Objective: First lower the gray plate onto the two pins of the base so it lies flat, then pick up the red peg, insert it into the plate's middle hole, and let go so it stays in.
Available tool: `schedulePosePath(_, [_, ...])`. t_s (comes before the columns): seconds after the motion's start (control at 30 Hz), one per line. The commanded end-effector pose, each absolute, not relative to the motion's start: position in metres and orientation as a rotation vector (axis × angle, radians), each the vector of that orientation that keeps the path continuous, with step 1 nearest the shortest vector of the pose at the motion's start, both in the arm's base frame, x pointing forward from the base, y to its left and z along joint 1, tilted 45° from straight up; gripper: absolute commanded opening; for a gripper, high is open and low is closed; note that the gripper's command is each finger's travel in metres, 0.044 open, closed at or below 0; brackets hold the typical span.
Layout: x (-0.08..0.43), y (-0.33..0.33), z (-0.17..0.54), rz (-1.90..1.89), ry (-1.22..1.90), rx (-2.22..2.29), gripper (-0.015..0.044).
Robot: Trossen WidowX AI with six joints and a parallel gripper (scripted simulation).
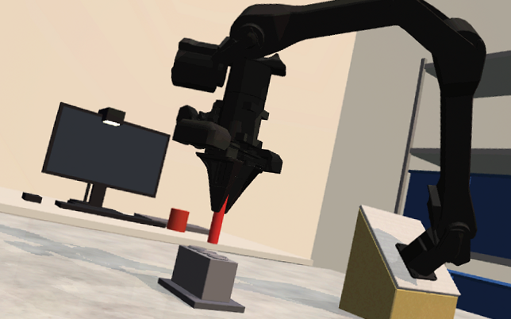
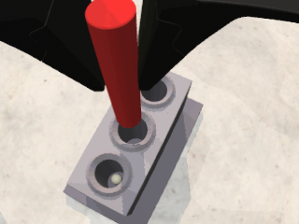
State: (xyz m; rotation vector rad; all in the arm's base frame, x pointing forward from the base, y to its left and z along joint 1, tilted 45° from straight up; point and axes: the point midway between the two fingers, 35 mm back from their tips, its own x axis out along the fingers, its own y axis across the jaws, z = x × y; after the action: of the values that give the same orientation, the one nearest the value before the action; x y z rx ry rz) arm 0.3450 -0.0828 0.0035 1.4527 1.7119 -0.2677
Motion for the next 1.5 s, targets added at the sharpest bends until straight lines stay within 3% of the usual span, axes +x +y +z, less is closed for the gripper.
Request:
schedulePosePath(0.0, [0.346,-0.084,0.003,-0.263,1.709,1.443,0.0000])
schedulePosePath(1.47, [0.349,-0.074,-0.009,-0.259,1.707,1.435,0.0000])
